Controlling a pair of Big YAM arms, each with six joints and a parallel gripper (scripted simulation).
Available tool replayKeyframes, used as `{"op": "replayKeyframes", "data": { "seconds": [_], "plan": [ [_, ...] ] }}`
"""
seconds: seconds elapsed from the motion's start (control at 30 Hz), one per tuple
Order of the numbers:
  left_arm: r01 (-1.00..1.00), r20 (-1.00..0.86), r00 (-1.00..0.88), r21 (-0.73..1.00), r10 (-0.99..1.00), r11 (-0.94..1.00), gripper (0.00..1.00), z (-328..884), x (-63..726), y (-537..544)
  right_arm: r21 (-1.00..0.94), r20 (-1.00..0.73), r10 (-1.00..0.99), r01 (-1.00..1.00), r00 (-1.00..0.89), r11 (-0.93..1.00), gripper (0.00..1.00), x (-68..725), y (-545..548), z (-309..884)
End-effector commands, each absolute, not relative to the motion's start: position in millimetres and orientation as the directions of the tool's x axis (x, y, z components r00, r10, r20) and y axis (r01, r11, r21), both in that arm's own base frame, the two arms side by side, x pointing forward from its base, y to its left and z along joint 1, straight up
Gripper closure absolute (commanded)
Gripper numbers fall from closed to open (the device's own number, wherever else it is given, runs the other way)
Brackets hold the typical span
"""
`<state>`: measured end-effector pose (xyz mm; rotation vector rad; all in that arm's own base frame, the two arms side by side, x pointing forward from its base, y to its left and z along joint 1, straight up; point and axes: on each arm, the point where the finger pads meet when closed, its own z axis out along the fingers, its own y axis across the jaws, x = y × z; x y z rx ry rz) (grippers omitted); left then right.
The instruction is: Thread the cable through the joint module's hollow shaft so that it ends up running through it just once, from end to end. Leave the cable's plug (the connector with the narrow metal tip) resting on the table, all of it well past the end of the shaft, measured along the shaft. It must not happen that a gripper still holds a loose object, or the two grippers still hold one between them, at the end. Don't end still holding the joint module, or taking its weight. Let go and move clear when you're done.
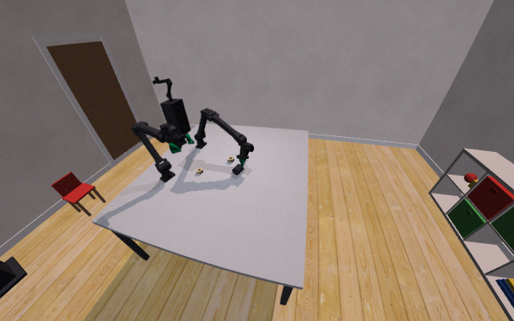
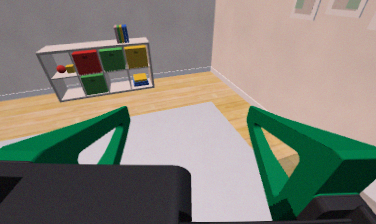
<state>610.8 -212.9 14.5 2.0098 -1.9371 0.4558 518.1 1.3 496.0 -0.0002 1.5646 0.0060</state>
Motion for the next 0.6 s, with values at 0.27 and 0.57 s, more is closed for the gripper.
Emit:
{"op": "replayKeyframes", "data": {
  "seconds": [0.27, 0.57],
  "plan": [
    [-0.999, 0.437, 0.035, -0.012, -0.899, -0.045, 1.0, 22.5, 610.7, -211.2, 0.01, -0.996, 0.011, -0.011, 0.093, 1.0, 0.0, 519.5, 5.3, 545.0],
    [-0.998, 0.447, 0.011, -0.044, -0.895, -0.035, 1.0, 40.8, 632.2, -231.7, 0.01, -0.996, 0.011, -0.011, 0.093, 1.0, 0.0, 519.5, 5.3, 545.0]
  ]
}}
